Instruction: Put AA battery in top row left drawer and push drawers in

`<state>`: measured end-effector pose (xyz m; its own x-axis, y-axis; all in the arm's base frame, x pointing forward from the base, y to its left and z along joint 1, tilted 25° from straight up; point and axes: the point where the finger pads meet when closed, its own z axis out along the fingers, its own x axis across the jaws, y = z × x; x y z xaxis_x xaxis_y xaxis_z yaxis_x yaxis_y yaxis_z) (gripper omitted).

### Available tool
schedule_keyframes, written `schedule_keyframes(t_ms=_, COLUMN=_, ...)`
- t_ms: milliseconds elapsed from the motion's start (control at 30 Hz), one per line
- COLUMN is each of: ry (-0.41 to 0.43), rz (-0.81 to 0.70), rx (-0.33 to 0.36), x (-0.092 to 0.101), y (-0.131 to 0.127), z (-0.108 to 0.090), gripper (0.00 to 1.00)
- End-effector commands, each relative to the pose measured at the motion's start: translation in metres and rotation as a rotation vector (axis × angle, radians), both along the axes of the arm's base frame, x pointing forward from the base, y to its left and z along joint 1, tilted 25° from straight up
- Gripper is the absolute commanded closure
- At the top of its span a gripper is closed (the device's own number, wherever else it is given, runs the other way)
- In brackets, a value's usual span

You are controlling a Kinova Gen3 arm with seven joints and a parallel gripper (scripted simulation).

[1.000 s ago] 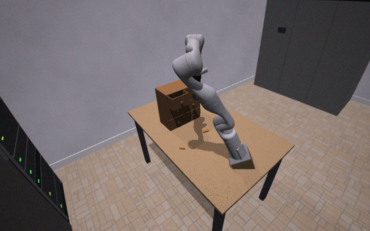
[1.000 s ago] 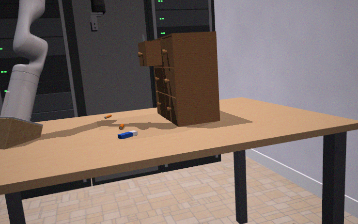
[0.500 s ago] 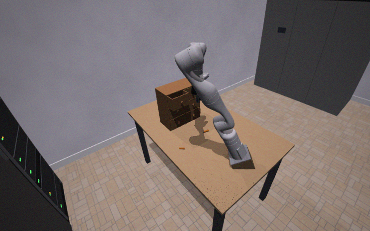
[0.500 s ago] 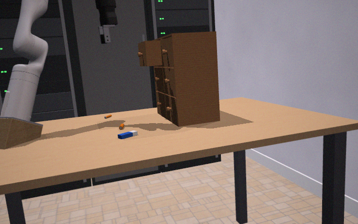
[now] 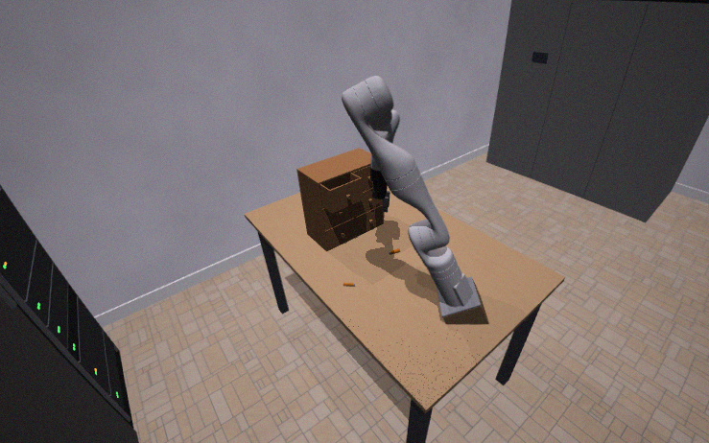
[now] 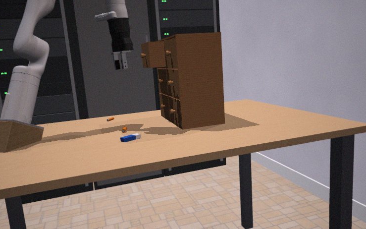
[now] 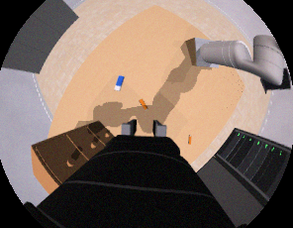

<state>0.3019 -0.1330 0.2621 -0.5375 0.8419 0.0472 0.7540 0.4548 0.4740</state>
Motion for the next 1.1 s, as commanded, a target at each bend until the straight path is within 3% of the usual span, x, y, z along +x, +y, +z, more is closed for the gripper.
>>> schedule_keyframes(t_ms=0, ry=-0.022, rz=0.092, rx=-0.011, x=0.013, y=0.002, z=-0.036, gripper=0.33)
schedule_keyframes(t_ms=167, ry=-0.057, rz=0.222, rx=-0.072, x=0.025, y=0.003, z=-0.074, gripper=0.33)
schedule_keyframes(t_ms=233, ry=-0.057, rz=0.222, rx=-0.072, x=0.025, y=0.003, z=-0.074, gripper=0.33)
schedule_keyframes(t_ms=600, ry=-0.101, rz=0.448, rx=-0.179, x=0.032, y=0.009, z=-0.134, gripper=0.33)
schedule_keyframes(t_ms=1067, ry=-0.11, rz=0.54, rx=-0.221, x=0.031, y=0.013, z=-0.157, gripper=0.33)
